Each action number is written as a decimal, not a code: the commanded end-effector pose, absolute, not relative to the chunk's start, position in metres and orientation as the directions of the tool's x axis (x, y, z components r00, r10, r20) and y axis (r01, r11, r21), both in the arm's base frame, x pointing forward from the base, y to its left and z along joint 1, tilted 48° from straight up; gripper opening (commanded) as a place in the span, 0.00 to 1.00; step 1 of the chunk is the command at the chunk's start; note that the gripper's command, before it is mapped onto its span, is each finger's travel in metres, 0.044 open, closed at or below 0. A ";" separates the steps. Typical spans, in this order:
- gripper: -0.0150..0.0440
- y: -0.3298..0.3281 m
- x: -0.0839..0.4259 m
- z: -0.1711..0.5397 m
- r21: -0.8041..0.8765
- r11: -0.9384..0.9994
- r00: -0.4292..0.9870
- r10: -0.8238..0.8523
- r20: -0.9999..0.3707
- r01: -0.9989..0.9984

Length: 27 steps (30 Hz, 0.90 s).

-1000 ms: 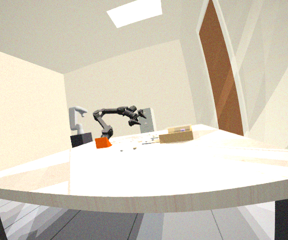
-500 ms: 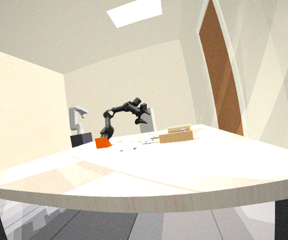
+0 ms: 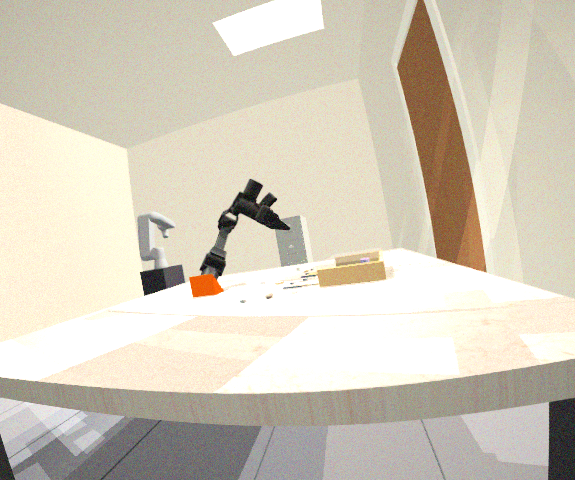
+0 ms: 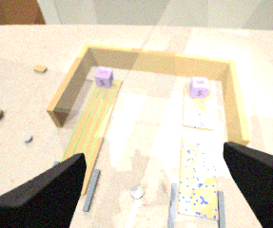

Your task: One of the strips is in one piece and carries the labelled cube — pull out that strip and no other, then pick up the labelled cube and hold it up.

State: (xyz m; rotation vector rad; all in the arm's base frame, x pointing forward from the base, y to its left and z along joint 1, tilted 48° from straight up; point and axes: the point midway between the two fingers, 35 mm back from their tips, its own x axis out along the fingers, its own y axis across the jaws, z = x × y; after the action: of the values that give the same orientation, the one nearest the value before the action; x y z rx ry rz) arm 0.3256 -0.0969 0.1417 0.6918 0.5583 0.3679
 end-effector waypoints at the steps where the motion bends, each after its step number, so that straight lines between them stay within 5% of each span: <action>1: 0.93 -0.101 0.323 0.139 0.739 0.664 0.796 0.506 -0.331 -0.115; 22: 0.93 -0.101 0.323 0.139 0.739 0.664 0.796 0.506 -0.331 -0.115; 27: 0.71 -0.088 0.347 0.141 0.770 0.634 0.717 0.572 -0.398 -0.079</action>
State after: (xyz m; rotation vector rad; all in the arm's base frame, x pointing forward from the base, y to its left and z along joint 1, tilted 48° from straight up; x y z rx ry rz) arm 0.3305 -0.0970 0.1393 0.7990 0.6048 0.3792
